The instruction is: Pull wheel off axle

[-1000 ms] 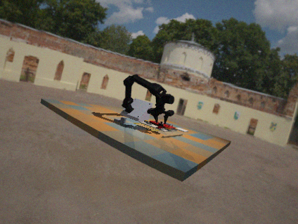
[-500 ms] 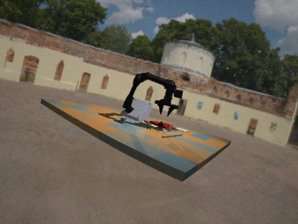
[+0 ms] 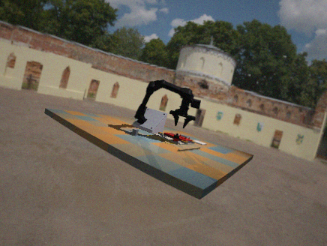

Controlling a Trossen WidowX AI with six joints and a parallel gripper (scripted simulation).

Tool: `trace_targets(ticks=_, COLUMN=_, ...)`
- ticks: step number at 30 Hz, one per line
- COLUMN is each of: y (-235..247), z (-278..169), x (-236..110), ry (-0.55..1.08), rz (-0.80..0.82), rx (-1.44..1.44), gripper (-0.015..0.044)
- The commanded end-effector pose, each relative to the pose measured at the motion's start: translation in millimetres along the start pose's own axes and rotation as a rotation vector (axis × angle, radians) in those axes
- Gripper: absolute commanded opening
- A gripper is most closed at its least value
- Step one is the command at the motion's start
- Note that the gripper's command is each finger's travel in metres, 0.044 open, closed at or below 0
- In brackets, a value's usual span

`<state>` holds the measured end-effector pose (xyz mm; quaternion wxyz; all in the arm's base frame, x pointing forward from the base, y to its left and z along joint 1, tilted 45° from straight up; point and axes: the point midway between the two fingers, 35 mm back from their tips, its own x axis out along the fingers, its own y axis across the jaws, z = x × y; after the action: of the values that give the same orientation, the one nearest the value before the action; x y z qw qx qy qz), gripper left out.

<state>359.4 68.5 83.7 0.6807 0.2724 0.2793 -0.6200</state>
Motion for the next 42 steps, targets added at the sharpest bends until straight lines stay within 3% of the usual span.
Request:
trace_targets(ticks=1, y=1.2, z=0.4, x=13.6, ry=-0.006, rz=-0.002, rx=-0.005, gripper=0.03)
trace_targets(ticks=13, y=0.3, z=2.8, x=68.5, ry=-0.009, rz=-0.001, rx=-0.004, gripper=0.03)
trace_targets(ticks=18, y=0.1, z=3.2, x=71.5, ry=-0.01, rz=-0.001, rx=-0.004, gripper=0.03)
trace_targets(ticks=22, y=1.1, z=2.5, x=69.0, ry=-0.005, rz=-0.007, rx=0.002, gripper=0.0195)
trace_targets(ticks=30, y=1.1, z=2.5, x=69.0, ry=-0.005, rz=-0.007, rx=0.002, gripper=0.0142)
trace_targets(ticks=35, y=1.1, z=2.5, x=68.2, ry=-0.005, rz=-0.007, rx=0.002, gripper=0.001)
trace_targets(ticks=42, y=1.3, z=2.4, x=65.9, ry=-0.005, rz=-0.007, rx=0.001, gripper=0.0)
